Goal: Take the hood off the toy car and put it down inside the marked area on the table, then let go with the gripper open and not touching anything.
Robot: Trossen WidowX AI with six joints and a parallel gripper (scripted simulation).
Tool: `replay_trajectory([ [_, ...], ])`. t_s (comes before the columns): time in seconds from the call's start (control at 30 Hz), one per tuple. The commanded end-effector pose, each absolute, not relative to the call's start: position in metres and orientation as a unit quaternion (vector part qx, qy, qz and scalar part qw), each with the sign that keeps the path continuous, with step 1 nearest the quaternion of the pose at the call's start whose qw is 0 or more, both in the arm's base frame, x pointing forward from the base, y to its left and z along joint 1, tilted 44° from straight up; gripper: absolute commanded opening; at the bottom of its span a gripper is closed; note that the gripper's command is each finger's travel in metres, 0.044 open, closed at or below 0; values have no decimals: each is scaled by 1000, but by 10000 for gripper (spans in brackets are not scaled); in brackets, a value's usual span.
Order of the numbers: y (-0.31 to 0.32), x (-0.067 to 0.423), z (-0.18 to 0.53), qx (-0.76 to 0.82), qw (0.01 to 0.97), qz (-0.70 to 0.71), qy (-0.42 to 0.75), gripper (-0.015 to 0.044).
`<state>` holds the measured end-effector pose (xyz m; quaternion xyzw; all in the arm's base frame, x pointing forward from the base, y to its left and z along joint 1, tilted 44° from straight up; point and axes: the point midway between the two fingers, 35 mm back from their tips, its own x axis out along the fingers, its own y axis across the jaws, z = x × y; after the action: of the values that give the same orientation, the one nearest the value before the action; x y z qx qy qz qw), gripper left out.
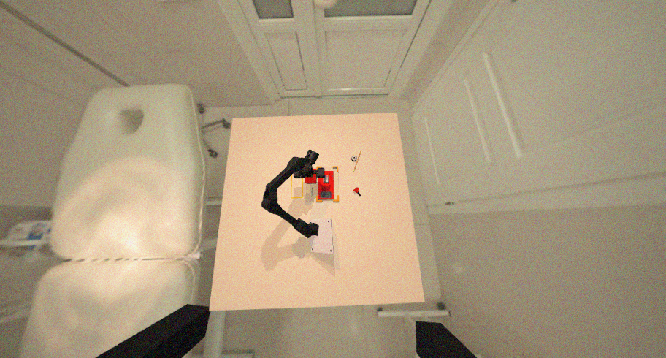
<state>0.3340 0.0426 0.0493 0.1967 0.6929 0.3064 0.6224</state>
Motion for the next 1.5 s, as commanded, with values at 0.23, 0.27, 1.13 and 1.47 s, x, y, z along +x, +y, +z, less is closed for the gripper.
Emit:
replay_trajectory([
  [0.23,70,322,80,198,623,308,691,0],
  [0.27,73,321,82,198,623,308,691,0],
  [1.13,116,289,127,201,620,315,689,0],
  [1.47,120,289,123,200,621,315,689,0],
])
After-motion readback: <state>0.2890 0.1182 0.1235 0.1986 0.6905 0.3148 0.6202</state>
